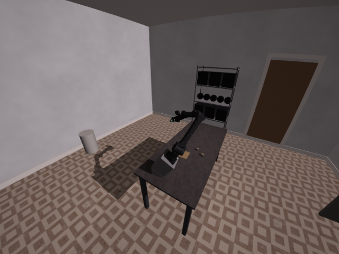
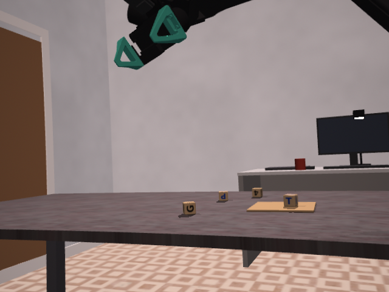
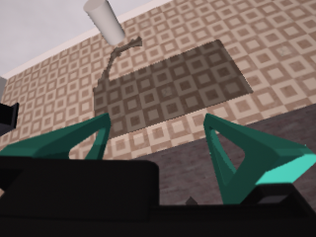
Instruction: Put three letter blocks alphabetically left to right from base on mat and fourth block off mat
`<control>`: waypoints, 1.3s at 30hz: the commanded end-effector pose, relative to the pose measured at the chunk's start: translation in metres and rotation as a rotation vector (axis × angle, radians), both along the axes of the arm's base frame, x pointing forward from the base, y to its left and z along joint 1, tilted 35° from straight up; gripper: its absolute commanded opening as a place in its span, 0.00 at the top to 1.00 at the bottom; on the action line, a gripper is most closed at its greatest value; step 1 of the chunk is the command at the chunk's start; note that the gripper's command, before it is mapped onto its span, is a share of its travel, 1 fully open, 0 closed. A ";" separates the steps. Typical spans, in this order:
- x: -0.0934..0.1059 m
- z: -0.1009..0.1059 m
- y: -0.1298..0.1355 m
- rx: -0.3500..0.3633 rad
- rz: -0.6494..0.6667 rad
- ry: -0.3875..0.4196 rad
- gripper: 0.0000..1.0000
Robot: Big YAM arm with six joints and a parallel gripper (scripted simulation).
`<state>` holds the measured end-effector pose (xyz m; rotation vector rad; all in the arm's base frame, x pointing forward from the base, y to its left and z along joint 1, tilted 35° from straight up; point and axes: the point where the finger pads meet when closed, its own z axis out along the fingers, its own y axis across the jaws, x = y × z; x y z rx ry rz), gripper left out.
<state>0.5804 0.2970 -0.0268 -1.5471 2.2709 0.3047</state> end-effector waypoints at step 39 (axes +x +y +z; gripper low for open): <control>-0.009 -0.031 -0.246 -0.413 0.320 -0.036 0.00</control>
